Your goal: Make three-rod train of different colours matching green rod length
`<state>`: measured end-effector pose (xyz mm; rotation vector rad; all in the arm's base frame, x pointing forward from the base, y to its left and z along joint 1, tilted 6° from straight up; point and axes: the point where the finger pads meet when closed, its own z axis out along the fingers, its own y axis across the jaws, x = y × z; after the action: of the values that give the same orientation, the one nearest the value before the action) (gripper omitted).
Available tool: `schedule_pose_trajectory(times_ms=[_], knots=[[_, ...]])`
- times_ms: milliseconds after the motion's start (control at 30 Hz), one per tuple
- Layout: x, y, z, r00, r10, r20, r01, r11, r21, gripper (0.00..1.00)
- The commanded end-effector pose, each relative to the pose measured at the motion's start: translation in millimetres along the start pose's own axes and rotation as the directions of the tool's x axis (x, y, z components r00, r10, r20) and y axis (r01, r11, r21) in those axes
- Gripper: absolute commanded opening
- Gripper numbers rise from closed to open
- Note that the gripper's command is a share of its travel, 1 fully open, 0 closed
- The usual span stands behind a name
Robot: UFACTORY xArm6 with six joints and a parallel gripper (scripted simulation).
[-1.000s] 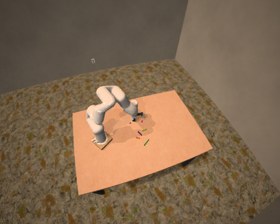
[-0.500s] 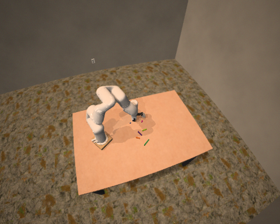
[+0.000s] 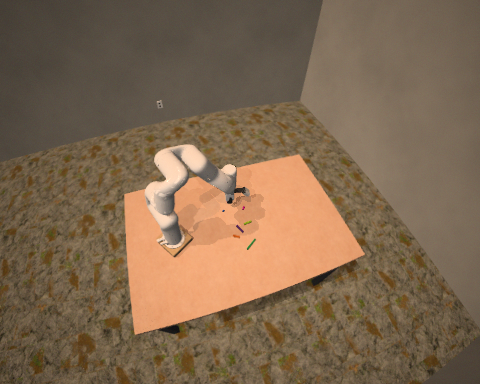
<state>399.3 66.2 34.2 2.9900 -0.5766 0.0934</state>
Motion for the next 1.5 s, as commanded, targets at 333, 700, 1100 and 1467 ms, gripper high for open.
schedule_pose_trajectory(times_ms=[333, 700, 1100, 1467], knots=[[0, 1, -52, 1.000, 0.000, 0.001, 0.000, 1.000, -0.001, 0.04], [-5, 12, -52, 0.990, 0.139, 0.001, -0.139, 0.990, -0.001, 0.04], [-16, 34, -52, 0.914, 0.405, 0.001, -0.405, 0.914, -0.001, 0.04], [-21, 44, -52, 0.855, 0.518, 0.000, -0.518, 0.855, -0.001, 0.04]])
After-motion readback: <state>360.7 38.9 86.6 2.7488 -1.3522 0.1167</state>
